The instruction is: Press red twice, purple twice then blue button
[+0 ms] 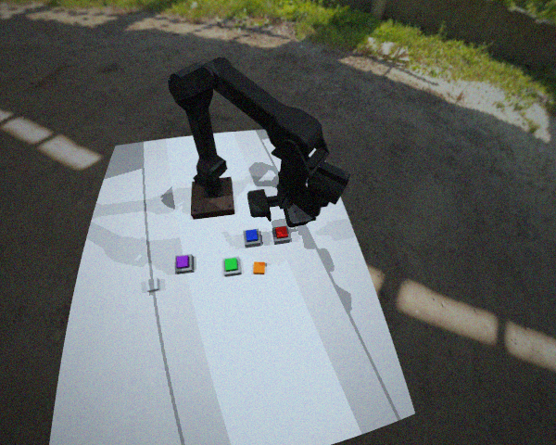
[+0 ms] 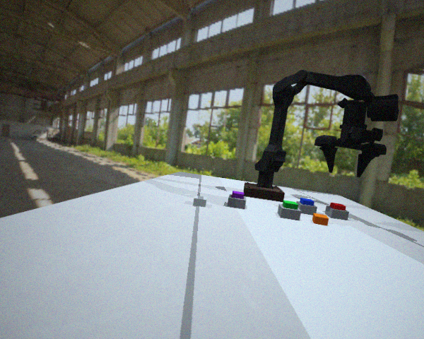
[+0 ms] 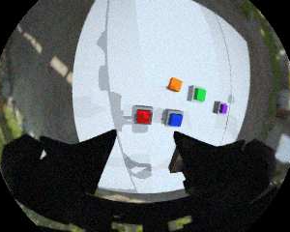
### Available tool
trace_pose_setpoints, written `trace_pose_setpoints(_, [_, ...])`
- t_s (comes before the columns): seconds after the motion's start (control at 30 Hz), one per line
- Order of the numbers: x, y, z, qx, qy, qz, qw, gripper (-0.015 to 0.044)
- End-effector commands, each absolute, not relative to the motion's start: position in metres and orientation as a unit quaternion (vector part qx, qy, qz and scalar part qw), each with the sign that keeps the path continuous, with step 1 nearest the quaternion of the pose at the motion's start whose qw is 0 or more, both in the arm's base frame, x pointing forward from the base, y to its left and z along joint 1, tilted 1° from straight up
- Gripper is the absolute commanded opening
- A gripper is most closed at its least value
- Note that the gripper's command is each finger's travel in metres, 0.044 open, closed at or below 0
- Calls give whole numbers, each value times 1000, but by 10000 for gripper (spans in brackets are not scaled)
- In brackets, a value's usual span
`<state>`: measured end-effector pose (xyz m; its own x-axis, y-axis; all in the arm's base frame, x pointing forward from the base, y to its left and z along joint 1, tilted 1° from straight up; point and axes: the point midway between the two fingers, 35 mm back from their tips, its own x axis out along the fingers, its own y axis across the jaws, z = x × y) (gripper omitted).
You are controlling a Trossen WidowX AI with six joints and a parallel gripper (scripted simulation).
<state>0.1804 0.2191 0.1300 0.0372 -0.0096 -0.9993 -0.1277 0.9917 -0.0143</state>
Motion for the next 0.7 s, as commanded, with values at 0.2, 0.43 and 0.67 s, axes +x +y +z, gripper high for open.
trace_pose_setpoints(0.2, [179, 219, 90, -30, 702, 30, 711, 295])
trace_pose_setpoints(0.43, [178, 217, 67, -30, 702, 30, 711, 111])
trace_pose_setpoints(0.67, [178, 217, 67, -30, 702, 30, 711, 20])
